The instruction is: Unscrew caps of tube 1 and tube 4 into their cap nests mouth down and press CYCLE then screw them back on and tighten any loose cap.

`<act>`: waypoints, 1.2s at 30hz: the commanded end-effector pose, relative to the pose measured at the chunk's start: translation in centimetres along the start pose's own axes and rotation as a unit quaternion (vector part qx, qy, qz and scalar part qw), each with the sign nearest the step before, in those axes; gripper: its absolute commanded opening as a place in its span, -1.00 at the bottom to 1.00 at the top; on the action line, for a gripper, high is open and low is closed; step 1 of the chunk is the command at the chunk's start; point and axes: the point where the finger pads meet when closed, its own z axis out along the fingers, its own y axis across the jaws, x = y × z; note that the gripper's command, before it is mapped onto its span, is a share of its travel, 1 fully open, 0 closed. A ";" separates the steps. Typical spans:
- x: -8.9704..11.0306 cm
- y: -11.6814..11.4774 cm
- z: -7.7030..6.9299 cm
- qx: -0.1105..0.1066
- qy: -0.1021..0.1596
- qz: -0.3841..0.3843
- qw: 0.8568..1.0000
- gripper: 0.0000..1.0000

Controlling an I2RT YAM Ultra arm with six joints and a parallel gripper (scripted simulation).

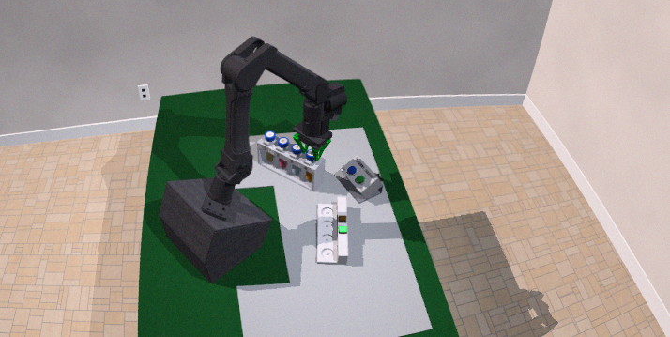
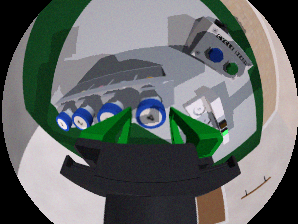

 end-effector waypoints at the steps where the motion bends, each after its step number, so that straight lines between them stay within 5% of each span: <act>1: -0.3 0.0 -0.3 0.001 -0.005 -0.064 0.998 -0.02; 8: -0.3 0.0 -0.3 0.002 -0.005 -0.097 0.995 -0.02; 9: -0.3 0.0 -0.3 0.002 -0.005 -0.097 0.995 -1.00; 23: -0.3 0.0 -0.3 0.002 -0.005 -0.097 0.995 -1.00; 36: -0.3 0.0 -0.2 0.001 -0.005 0.086 0.996 -1.00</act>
